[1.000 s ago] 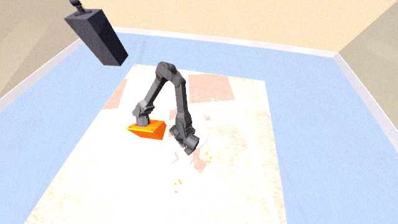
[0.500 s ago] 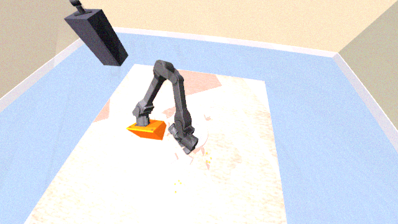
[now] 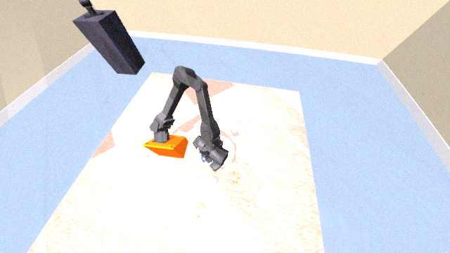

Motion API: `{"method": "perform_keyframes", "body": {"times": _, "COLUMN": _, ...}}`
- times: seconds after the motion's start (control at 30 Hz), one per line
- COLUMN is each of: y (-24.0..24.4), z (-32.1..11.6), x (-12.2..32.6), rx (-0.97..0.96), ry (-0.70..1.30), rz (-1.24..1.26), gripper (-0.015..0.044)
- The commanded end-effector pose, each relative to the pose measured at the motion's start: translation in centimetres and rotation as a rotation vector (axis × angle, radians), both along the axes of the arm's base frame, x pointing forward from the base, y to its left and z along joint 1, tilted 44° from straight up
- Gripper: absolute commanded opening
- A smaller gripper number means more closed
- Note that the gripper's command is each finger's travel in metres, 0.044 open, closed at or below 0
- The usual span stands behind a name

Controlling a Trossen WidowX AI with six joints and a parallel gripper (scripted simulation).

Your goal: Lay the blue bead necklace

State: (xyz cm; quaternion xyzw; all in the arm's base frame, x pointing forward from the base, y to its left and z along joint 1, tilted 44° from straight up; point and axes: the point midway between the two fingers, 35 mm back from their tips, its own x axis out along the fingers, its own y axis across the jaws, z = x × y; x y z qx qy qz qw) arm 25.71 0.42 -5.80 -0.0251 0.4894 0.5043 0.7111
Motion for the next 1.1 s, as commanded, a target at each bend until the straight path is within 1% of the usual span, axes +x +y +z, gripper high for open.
{"method": "perform_keyframes", "body": {"times": 0.0, "y": 0.7, "z": 1.0, "x": 1.2, "rx": 0.001, "ry": -0.008, "rz": -0.004, "gripper": 0.0000}}
{"method": "perform_keyframes", "body": {"times": 0.17, "y": 1.6, "z": 1.8, "x": 1.9, "rx": 0.003, "ry": -0.009, "rz": -0.004, "gripper": 0.0000}}
{"method": "perform_keyframes", "body": {"times": 0.37, "y": 1.7, "z": 1.9, "x": 2.0, "rx": 0.003, "ry": -0.009, "rz": -0.004, "gripper": 0.0000}}
{"method": "perform_keyframes", "body": {"times": 0.83, "y": 3.1, "z": 0.4, "x": 2.0, "rx": 0.004, "ry": -0.009, "rz": -0.004, "gripper": 0.0000}}
{"method": "perform_keyframes", "body": {"times": 1.07, "y": 3.2, "z": 0.3, "x": 2.0, "rx": 0.004, "ry": -0.009, "rz": -0.004, "gripper": 0.0000}}
